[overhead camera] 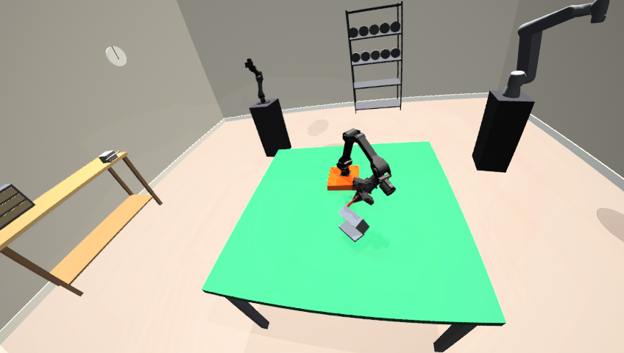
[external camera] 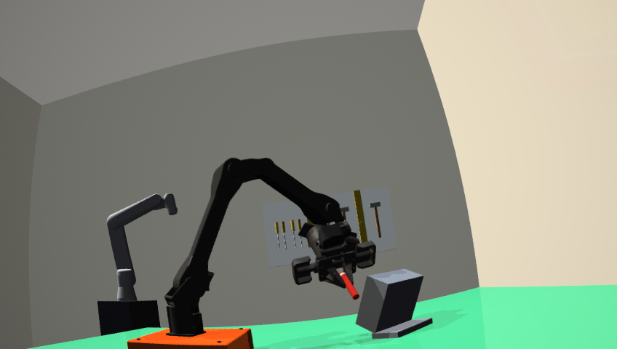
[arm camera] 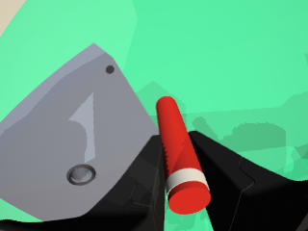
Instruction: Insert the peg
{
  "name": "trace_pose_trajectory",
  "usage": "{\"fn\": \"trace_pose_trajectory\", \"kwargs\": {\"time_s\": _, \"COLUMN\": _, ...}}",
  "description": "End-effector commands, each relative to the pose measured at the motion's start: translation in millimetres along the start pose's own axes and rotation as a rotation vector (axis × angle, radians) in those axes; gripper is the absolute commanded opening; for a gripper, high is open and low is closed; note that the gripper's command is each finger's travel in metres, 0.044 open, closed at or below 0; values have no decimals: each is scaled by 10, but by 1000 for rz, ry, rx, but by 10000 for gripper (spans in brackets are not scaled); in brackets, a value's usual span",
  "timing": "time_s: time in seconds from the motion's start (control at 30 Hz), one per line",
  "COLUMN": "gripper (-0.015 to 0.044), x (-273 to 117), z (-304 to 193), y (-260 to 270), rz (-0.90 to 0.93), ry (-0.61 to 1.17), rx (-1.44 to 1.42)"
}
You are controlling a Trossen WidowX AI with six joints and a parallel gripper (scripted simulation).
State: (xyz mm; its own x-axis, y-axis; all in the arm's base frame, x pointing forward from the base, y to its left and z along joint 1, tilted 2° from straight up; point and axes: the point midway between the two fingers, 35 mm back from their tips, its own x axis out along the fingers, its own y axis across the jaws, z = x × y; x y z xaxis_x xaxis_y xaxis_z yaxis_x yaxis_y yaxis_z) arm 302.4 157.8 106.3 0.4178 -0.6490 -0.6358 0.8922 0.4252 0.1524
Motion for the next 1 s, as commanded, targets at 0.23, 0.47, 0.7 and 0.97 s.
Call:
{"fn": "trace_pose_trajectory", "kwargs": {"time_s": 0.23, "gripper": 0, "x": -132, "z": -98, "y": 17, "rz": 58, "ry": -37, "rx": -73}}
{"fn": "trace_pose_trajectory", "kwargs": {"time_s": 0.47, "gripper": 0, "x": -214, "z": -158, "y": 25, "rz": 93, "ry": -58, "rx": -113}}
{"fn": "trace_pose_trajectory", "kwargs": {"time_s": 0.7, "gripper": 0, "x": -297, "z": -219, "y": 31, "rz": 130, "ry": -80, "rx": -152}}
{"fn": "trace_pose_trajectory", "kwargs": {"time_s": 0.97, "gripper": 0, "x": -395, "z": -290, "y": 33, "rz": 172, "ry": -106, "rx": -196}}
